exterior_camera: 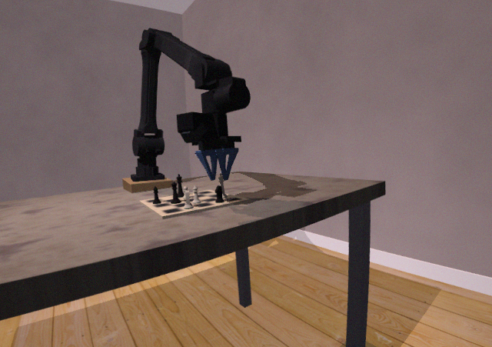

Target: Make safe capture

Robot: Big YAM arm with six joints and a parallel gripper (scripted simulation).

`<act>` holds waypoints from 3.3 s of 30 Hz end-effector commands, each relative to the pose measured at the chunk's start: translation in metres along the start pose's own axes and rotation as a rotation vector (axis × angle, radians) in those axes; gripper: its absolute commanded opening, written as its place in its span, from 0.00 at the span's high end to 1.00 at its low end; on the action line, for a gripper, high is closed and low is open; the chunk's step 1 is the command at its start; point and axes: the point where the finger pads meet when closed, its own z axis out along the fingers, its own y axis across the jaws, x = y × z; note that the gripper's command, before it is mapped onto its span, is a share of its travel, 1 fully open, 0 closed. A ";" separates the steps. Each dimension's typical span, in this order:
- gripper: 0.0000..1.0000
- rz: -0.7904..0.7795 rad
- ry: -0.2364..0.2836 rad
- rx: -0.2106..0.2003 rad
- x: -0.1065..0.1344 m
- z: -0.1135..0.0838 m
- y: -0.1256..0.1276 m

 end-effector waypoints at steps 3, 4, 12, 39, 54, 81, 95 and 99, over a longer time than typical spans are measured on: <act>0.63 0.005 -0.008 -0.010 0.003 0.002 0.001; 0.63 0.005 -0.008 -0.010 0.003 0.002 0.001; 0.63 0.005 -0.008 -0.010 0.003 0.002 0.001; 0.63 0.005 -0.008 -0.010 0.003 0.002 0.001; 0.63 0.008 -0.012 -0.021 0.008 -0.004 -0.004; 0.63 0.008 -0.012 -0.021 0.008 -0.004 -0.004; 0.63 0.008 -0.012 -0.021 0.008 -0.004 -0.004; 0.63 0.008 -0.012 -0.021 0.008 -0.004 -0.004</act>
